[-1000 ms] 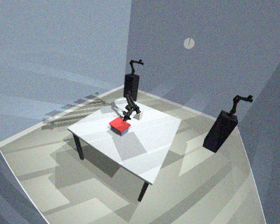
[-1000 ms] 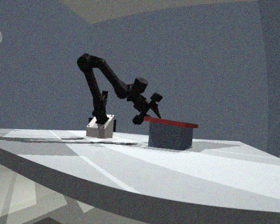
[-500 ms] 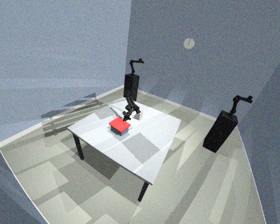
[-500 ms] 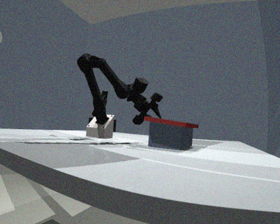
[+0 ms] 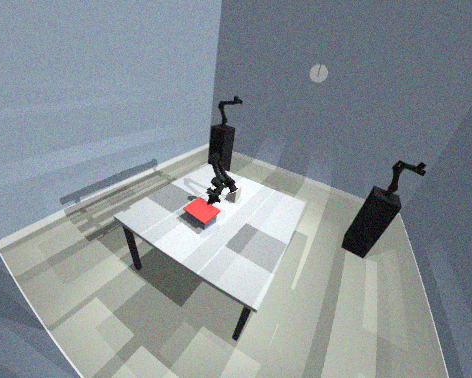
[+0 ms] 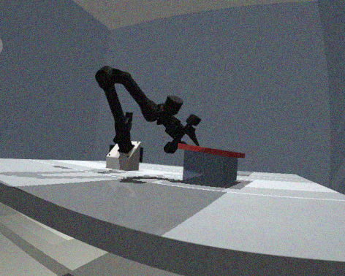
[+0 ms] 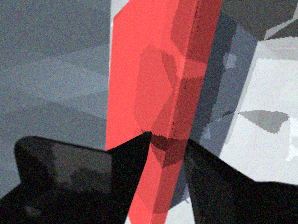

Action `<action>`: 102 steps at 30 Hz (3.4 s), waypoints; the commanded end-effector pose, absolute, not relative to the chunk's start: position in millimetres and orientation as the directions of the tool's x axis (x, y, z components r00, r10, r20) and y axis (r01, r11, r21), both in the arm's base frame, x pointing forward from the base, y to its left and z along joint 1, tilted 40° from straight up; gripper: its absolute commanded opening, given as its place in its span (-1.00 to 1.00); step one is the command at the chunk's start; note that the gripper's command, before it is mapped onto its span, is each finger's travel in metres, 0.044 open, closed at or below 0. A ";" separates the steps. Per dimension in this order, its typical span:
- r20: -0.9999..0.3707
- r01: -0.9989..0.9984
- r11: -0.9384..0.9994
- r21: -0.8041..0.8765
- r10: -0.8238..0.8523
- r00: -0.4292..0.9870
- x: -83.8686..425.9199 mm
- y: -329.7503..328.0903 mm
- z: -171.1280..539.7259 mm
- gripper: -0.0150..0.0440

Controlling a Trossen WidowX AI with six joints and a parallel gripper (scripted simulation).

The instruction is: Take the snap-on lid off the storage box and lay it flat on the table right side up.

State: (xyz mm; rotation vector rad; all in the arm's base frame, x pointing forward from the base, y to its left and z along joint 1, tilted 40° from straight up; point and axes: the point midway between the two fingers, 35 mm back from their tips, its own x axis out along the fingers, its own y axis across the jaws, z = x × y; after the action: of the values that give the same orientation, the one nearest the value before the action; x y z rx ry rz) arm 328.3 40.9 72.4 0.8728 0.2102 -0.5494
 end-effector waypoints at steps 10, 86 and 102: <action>-0.392 0.536 0.517 0.667 -0.369 0.843 329.8 41.0 72.6 -0.49; -0.393 0.536 0.515 0.669 -0.367 0.843 345.0 83.2 125.3 -0.49; -0.392 0.535 0.514 0.670 -0.367 0.843 360.1 97.3 143.8 -0.49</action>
State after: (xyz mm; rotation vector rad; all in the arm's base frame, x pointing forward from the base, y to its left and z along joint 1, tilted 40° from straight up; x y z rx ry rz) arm 355.9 91.6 137.8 0.8669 0.2146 -0.5556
